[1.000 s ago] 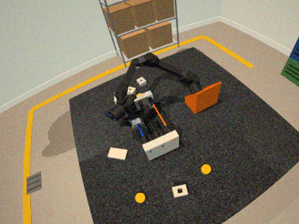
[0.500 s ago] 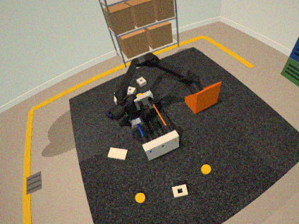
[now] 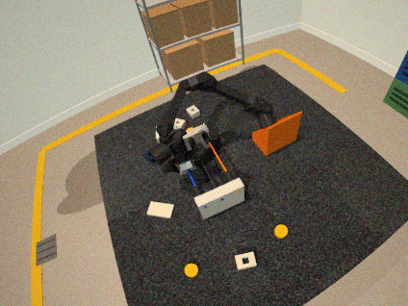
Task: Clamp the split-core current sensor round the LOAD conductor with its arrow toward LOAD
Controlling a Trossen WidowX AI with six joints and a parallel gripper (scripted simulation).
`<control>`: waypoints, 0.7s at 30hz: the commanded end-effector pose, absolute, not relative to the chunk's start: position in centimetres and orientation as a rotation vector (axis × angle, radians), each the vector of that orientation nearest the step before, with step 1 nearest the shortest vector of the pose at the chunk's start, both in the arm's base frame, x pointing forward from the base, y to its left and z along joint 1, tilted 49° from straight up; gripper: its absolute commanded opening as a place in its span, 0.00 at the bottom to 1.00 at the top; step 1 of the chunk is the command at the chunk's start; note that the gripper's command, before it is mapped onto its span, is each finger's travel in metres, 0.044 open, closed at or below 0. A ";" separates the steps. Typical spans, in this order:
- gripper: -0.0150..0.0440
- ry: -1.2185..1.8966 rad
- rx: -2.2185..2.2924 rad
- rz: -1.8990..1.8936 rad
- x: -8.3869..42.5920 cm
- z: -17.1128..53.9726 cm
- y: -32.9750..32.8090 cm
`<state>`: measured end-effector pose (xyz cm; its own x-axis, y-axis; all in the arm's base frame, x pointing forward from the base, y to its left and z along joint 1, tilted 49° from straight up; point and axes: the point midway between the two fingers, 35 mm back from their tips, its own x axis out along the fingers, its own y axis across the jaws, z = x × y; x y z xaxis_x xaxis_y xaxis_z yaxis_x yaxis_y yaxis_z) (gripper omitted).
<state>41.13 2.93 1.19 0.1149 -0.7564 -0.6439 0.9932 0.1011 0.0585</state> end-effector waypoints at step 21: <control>0.25 0.526 0.557 -1.383 41.1 1.2 2.9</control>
<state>41.13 2.93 1.19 0.1149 -0.7564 -0.6439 0.9932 0.1011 0.0585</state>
